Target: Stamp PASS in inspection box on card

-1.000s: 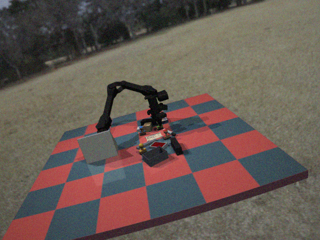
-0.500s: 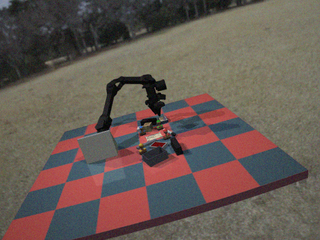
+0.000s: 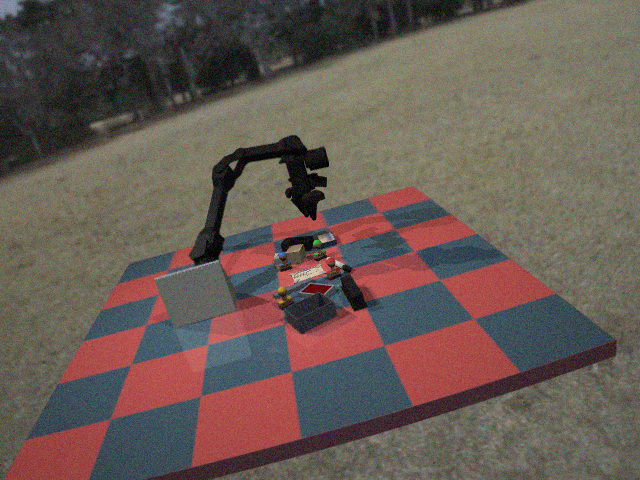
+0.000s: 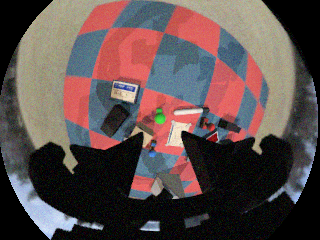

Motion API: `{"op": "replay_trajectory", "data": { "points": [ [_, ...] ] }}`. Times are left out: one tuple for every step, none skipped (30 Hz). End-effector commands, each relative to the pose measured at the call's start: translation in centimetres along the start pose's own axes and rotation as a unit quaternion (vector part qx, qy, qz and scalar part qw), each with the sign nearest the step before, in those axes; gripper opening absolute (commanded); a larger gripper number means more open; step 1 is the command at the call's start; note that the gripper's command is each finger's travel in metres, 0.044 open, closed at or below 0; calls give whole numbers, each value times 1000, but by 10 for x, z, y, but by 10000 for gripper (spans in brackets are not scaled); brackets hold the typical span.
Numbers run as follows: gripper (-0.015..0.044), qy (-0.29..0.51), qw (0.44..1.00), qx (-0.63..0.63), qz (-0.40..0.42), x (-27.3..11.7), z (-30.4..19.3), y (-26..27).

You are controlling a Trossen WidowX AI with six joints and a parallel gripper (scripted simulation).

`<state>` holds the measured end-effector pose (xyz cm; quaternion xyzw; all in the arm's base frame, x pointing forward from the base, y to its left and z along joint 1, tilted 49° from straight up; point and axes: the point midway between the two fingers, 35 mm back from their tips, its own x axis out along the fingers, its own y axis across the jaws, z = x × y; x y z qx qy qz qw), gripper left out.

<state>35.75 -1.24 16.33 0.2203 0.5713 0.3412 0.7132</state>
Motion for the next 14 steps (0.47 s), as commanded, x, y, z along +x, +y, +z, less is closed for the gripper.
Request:
{"op": "replay_trajectory", "data": {
  "points": [
    [269, 2, 1000, -1, -1, -1, 0, 0],
    [269, 2, 1000, -1, -1, -1, 0, 0],
    [269, 2, 1000, -1, -1, -1, 0, 0],
    [269, 2, 1000, -1, -1, -1, 0, 0],
    [269, 0, 1000, 0, 0, -1, 0, 0],
    [269, 0, 1000, 0, 0, -1, 0, 0],
    [269, 0, 1000, 0, 0, -1, 0, 0],
    [269, 0, 1000, 0, 0, -1, 0, 0],
    [269, 0, 1000, 0, 0, -1, 0, 0],
    [269, 0, 1000, 0, 0, -1, 0, 0],
    [269, 0, 1000, 0, 0, -1, 0, 0],
    [269, 0, 1000, 0, 0, -1, 0, 0],
    [269, 0, 1000, 0, 0, -1, 0, 0],
    [269, 0, 1000, 0, 0, -1, 0, 0]
  ]
}}
